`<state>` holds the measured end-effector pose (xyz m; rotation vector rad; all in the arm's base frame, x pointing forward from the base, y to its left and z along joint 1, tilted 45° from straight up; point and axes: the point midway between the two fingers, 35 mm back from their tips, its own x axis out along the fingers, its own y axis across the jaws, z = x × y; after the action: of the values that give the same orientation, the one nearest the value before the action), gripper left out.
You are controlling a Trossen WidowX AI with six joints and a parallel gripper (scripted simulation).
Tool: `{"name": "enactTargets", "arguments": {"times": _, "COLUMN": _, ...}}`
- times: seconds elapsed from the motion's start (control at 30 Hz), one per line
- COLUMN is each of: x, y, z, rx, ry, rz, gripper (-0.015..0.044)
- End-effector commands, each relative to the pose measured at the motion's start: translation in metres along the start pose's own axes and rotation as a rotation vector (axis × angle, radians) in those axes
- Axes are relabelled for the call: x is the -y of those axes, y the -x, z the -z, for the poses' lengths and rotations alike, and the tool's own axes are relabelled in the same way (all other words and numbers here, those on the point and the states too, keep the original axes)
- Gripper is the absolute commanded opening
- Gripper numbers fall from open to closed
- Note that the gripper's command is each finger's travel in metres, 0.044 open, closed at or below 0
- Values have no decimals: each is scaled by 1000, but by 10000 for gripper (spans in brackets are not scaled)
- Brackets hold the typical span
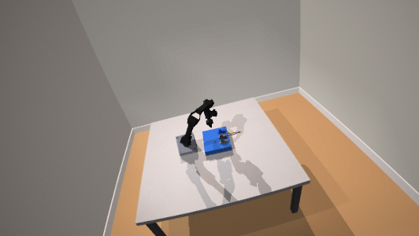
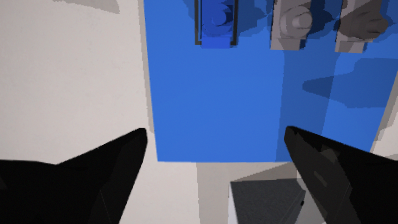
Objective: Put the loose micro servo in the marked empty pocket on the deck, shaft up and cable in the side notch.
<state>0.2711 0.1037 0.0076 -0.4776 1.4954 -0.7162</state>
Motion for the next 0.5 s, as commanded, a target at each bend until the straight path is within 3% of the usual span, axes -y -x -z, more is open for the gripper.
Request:
{"name": "enactTargets", "arguments": {"times": 0.0, "x": 5, "y": -2, "z": 7, "rx": -19, "ry": -15, "rz": 8, "gripper": 440}}
{"name": "enactTargets", "arguments": {"times": 0.1, "x": 5, "y": 4, "z": 7, "rx": -18, "ry": -14, "rz": 7, "gripper": 440}}
{"name": "enactTargets", "arguments": {"times": 0.3, "x": 4, "y": 48, "z": 6, "rx": -7, "ry": -5, "rz": 4, "gripper": 440}}
{"name": "enactTargets", "arguments": {"times": 0.47, "x": 4, "y": 50, "z": 6, "rx": -7, "ry": -5, "rz": 4, "gripper": 440}}
